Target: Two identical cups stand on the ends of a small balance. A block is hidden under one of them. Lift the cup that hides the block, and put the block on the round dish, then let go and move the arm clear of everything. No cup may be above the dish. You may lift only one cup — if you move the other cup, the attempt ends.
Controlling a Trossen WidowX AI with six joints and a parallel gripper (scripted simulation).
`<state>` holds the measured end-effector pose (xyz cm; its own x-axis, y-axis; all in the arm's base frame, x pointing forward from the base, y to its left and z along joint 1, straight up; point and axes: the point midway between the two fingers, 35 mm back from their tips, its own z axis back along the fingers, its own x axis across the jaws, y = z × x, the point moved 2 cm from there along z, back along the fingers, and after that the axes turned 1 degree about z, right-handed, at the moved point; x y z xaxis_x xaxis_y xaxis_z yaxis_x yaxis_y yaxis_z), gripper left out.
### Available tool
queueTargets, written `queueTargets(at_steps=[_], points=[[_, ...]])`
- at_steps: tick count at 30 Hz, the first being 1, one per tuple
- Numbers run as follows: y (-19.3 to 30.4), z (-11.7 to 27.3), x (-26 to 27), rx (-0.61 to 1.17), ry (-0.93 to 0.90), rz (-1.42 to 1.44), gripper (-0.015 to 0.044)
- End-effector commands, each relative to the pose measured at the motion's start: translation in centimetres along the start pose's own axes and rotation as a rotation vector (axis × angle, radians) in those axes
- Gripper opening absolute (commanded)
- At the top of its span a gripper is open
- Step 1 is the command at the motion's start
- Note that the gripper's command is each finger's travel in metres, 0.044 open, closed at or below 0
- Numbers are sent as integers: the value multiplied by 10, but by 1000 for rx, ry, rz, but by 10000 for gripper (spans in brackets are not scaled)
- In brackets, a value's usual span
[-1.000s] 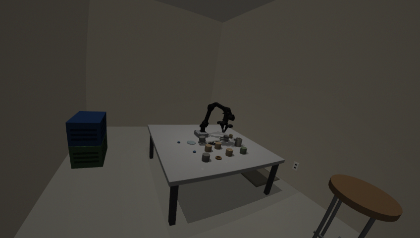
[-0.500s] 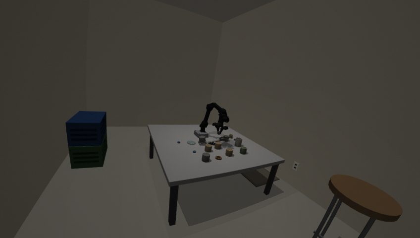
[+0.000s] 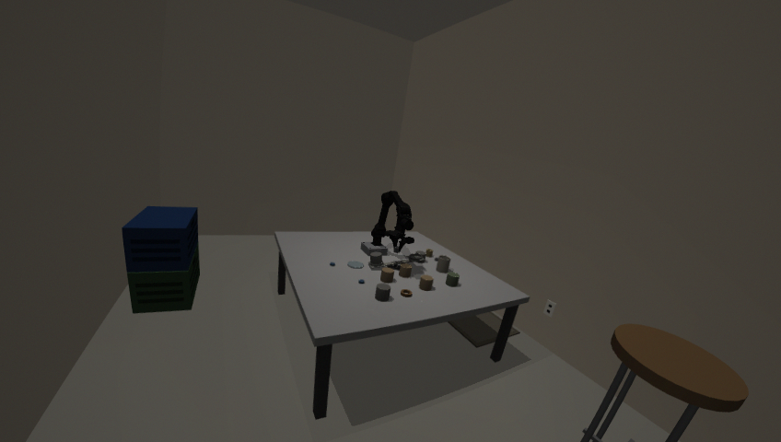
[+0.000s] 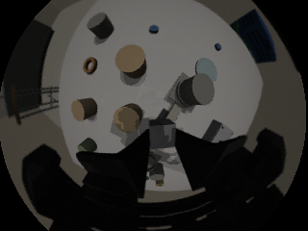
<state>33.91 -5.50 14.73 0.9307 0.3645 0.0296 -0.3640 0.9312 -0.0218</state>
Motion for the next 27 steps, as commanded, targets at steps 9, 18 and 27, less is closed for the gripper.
queueTargets(at_steps=[9,18,27], points=[[-42,-13,-33,-6,7,-5,0],[-71,-23,-63,-10,9,-5,0],[-96,-33,-97,-15,18,-61,0]])
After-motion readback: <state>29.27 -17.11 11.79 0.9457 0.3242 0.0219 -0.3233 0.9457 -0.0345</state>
